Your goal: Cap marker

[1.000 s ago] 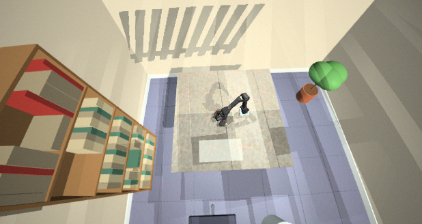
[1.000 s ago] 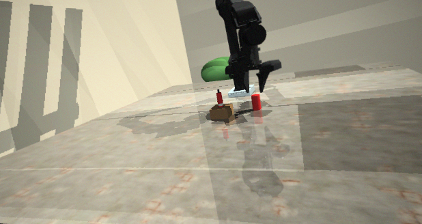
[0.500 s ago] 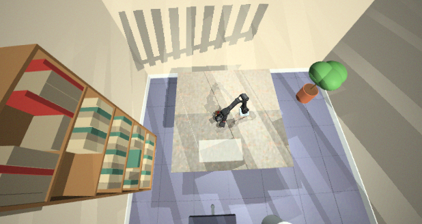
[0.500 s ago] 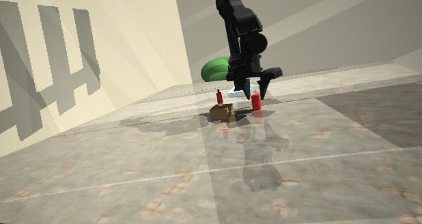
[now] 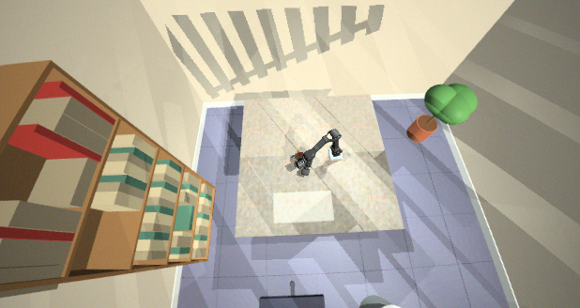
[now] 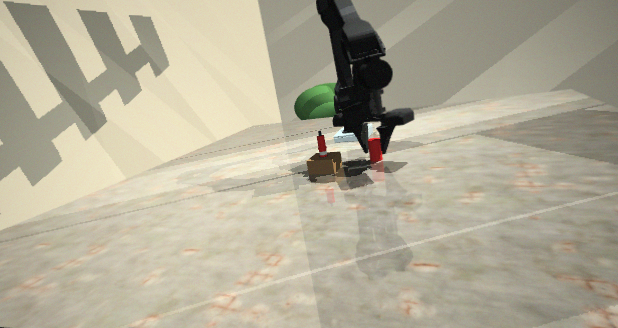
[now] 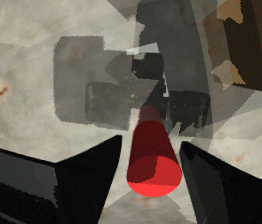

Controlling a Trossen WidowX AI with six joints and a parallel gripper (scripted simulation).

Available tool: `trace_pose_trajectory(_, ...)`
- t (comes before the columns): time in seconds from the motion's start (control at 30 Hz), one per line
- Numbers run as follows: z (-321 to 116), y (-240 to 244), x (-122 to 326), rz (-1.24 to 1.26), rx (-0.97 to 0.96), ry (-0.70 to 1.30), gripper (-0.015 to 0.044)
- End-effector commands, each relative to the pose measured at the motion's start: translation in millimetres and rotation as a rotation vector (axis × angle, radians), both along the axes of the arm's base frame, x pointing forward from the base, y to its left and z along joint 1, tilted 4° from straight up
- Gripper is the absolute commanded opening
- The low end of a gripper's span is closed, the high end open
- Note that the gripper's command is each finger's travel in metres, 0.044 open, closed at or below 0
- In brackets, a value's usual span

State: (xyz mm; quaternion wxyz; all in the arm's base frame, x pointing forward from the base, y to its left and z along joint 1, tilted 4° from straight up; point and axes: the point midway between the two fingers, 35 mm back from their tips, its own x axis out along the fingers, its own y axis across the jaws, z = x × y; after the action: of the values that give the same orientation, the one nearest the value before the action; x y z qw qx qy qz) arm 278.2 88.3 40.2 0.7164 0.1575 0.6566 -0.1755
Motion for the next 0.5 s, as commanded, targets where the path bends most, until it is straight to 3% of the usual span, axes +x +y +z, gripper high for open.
trace_pose_trajectory(0.0,-2.8,0.7,-0.8,0.004,0.003,0.008,0.0142)
trace_pose_trajectory(0.3,-2.8,0.4,-1.0,0.004,0.003,0.008,0.0082)
trace_pose_trajectory(0.4,1.3,0.7,-0.8,0.004,0.003,0.008,0.0004)
trace_pose_trajectory(0.47,6.7,1.1,-0.6,0.004,0.003,0.008,0.0)
